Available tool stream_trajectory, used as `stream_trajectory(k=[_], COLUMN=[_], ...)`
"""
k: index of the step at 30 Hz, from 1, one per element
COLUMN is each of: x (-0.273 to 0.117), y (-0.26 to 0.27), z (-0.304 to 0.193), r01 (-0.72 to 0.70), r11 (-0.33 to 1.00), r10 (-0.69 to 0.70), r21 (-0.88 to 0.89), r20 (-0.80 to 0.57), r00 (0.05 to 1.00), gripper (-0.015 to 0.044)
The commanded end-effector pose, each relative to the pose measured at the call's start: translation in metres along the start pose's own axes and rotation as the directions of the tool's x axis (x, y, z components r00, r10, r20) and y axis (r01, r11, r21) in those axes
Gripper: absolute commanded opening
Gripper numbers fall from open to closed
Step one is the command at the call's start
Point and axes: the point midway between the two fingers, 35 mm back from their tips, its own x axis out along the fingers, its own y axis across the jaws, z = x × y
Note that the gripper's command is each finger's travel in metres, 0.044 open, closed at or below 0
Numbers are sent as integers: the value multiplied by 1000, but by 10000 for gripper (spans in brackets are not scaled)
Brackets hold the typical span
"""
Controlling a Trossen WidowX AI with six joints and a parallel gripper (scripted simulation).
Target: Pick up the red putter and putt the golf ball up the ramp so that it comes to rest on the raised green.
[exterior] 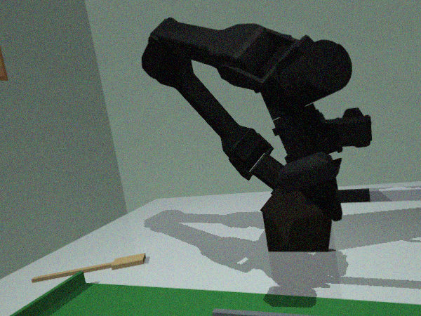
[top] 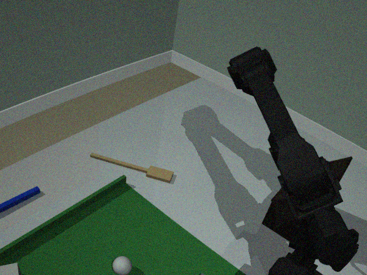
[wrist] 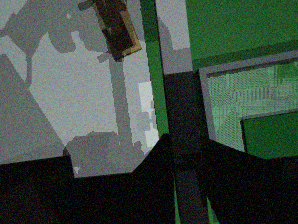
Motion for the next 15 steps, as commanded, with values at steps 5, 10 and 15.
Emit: stream_trajectory(k=[5, 10, 15], x=[-23, -35, -46], y=[-25, -35, -40], z=[-51, -86, -123], r01=[32, 51, 71], r11=[971, 925, 859], r10=[-34, -50, -65], r21=[237, 376, 507], r20=[1, -12, -31], r00=[999, 999, 997], gripper=[0, 0, 0])
